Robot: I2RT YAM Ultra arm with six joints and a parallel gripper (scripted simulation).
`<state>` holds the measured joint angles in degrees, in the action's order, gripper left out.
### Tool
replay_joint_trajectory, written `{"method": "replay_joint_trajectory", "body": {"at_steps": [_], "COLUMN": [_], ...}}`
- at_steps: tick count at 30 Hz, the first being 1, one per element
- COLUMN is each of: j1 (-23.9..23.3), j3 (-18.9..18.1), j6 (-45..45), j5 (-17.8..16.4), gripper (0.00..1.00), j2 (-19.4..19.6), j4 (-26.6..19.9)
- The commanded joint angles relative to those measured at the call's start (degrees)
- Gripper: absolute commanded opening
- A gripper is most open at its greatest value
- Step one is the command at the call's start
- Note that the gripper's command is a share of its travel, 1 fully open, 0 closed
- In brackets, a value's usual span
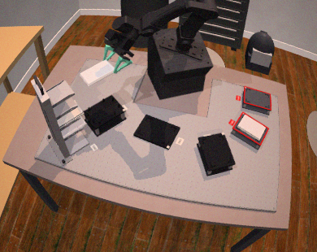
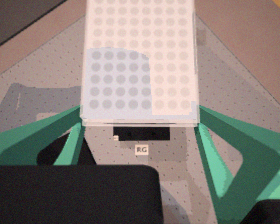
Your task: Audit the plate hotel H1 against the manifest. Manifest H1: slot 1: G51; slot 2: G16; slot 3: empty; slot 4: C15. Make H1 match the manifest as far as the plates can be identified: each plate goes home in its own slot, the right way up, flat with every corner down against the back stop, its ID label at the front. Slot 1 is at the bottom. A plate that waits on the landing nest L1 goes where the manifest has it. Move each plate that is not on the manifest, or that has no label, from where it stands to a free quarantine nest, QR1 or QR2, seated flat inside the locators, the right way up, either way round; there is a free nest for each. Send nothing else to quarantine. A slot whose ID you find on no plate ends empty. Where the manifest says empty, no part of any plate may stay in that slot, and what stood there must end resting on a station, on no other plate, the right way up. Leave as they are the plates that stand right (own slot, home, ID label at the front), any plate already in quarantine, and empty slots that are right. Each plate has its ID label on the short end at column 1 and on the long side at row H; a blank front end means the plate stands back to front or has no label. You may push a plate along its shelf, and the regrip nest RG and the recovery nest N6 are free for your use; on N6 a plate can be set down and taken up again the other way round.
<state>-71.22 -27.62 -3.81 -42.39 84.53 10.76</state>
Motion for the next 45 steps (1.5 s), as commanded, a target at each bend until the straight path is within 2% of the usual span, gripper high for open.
{"method": "replay_joint_trajectory", "body": {"at_steps": [1, 45], "j1": [-0.06, 2.18], "j3": [-0.17, 2.51], "j6": [0.24, 2.3], "j5": [0.04, 1.67], "gripper": [0.86, 0.86], "j2": [-0.06, 3.93], "j4": [2.19, 10.22]}}
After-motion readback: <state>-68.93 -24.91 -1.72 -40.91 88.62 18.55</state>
